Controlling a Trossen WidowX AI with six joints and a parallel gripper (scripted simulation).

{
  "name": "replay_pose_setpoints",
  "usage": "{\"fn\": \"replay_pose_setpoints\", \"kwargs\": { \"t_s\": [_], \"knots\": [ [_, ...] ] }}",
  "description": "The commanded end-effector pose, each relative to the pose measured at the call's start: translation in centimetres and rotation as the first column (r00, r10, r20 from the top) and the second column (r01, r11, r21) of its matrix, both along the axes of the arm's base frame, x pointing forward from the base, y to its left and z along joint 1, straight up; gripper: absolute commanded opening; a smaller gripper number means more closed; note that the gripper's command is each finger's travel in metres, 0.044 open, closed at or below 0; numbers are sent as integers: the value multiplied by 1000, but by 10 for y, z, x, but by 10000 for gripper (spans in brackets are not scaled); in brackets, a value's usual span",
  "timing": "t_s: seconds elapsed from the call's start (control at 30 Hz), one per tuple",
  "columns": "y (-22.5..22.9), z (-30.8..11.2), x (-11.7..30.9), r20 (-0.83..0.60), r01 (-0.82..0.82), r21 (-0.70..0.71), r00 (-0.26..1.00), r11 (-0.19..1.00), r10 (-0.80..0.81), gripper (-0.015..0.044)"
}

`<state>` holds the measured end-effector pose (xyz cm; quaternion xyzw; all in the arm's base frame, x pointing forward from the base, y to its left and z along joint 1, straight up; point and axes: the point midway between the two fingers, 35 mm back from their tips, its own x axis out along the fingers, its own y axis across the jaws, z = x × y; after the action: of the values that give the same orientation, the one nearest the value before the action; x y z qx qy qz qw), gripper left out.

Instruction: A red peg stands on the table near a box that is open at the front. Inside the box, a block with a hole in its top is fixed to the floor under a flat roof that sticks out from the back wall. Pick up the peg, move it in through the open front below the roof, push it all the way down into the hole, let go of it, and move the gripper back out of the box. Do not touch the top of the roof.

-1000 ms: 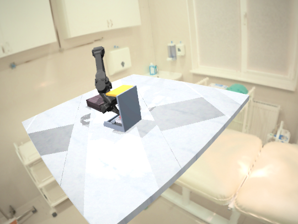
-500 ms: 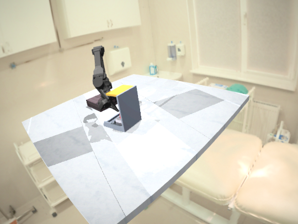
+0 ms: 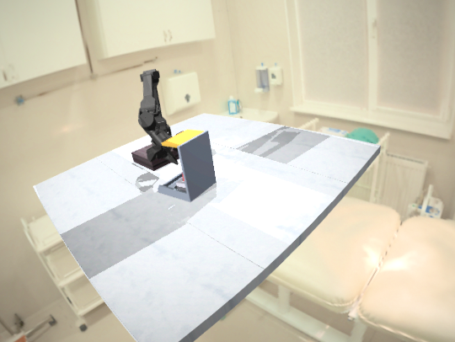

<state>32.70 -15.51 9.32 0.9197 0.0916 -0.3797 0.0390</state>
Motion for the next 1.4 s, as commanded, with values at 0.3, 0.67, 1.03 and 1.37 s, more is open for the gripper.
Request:
{"fn": "replay_pose_setpoints", "kwargs": {
  "t_s": [0.3,0.67,1.03,1.37],
  "knots": [
    [0,3,0,4,0,-3,1000,1000,0,167],
    [0,3,0,4,0,-3,1000,1000,0,0],
    [0,-2,0,6,-2,-4,1000,1000,2,0],
    [0,-18,1,11,-6,-6,1000,1000,6,0]
  ]
}}
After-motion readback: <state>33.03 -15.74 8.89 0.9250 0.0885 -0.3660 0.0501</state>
